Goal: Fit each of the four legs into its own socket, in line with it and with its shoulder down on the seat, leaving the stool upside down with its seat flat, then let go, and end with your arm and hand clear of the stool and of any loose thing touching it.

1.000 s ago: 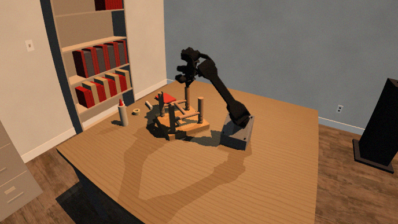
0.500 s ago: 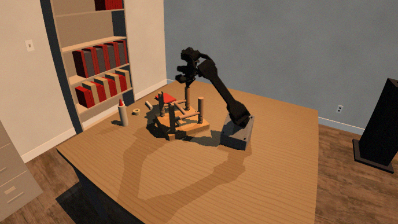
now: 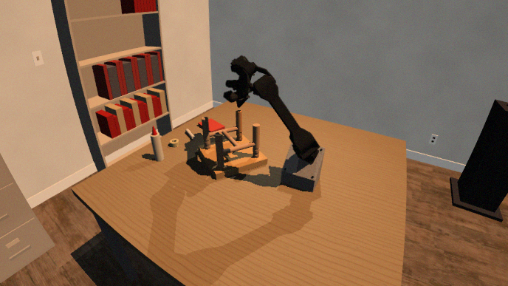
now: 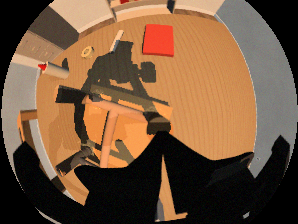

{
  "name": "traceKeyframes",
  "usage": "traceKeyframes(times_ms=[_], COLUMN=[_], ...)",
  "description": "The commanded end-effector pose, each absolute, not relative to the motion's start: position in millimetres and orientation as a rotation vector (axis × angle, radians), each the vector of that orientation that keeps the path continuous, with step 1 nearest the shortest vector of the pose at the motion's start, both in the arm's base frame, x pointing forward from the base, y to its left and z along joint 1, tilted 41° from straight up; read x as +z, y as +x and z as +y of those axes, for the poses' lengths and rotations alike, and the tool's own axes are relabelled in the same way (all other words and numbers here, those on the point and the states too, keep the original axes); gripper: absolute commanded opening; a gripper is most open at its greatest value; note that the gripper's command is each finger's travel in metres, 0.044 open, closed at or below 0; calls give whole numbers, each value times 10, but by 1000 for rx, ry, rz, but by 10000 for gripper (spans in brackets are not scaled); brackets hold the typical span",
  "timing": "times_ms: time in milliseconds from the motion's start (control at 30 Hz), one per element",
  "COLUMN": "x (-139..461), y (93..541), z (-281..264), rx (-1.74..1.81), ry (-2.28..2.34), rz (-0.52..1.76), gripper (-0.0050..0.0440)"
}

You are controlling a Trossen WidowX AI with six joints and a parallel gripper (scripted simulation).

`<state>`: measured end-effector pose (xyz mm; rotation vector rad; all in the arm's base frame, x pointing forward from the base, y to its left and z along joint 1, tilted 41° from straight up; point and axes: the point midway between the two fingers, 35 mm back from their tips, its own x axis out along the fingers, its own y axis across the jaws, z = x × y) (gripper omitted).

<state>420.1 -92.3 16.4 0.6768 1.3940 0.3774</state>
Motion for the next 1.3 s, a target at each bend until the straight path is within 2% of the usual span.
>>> traceKeyframes(times_ms=[0, 200, 467, 533, 800, 1267], x=[204, 258, 703, 703, 961, 962], y=[4222, 4132, 3398, 3398, 2646, 2611], z=[-963, -954, -852, -852, -613, -594], rx=[377, 386, 474, 474, 559, 563], ry=[671, 670, 604, 604, 544, 541], rz=[1389, 1391, 1366, 1366, 1332, 1330], gripper=[0, 0, 0, 0, 0, 0])
